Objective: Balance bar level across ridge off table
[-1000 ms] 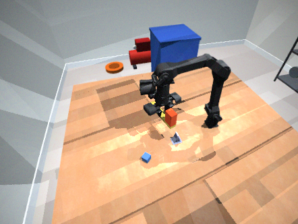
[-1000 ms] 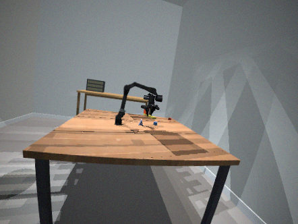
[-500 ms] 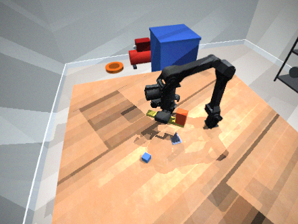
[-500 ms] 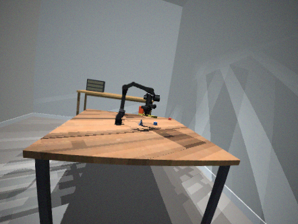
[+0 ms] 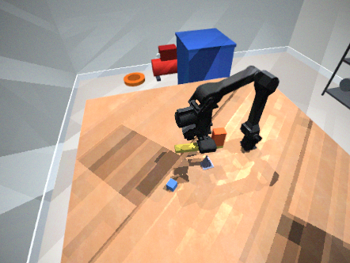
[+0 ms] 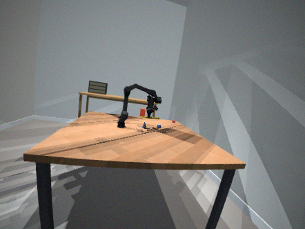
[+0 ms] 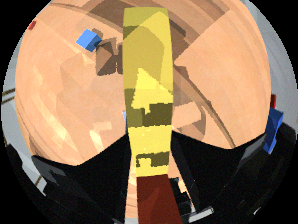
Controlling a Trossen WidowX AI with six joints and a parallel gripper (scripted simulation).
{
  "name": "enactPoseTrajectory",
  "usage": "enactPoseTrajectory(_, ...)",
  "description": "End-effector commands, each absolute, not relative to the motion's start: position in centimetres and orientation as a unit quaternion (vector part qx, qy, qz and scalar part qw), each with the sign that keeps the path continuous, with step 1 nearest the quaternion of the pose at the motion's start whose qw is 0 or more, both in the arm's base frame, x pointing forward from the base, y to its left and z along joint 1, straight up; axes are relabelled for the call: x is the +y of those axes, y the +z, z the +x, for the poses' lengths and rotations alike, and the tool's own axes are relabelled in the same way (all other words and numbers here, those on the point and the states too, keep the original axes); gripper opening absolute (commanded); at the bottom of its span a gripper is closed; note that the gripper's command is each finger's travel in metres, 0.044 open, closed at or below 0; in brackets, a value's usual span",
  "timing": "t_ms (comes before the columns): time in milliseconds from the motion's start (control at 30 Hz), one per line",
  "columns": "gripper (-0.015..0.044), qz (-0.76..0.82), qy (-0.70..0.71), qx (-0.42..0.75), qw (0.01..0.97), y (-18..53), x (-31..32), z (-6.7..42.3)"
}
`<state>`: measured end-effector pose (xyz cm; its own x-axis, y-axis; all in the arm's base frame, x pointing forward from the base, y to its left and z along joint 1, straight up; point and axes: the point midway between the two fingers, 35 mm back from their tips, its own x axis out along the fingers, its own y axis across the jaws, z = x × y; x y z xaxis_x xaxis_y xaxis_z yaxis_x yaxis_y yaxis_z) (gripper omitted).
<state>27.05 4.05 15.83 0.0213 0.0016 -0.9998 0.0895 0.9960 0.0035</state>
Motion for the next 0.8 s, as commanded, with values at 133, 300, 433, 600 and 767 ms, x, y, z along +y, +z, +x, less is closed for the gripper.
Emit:
enactPoseTrajectory(133,0.0000,-0.015,0.018,0.699,0.715,15.7,5.8,27.1)
enactPoseTrajectory(300,0.0000,-0.015,0.018,0.699,0.715,15.3,5.9,27.1)
enactPoseTrajectory(433,0.0000,-0.015,0.018,0.699,0.715,14.7,6.0,27.2)
enactPoseTrajectory(600,0.0000,-0.015,0.018,0.699,0.715,13.9,6.1,27.2)
enactPoseTrajectory(767,0.0000,-0.015,0.018,0.699,0.715,13.1,6.1,27.2)
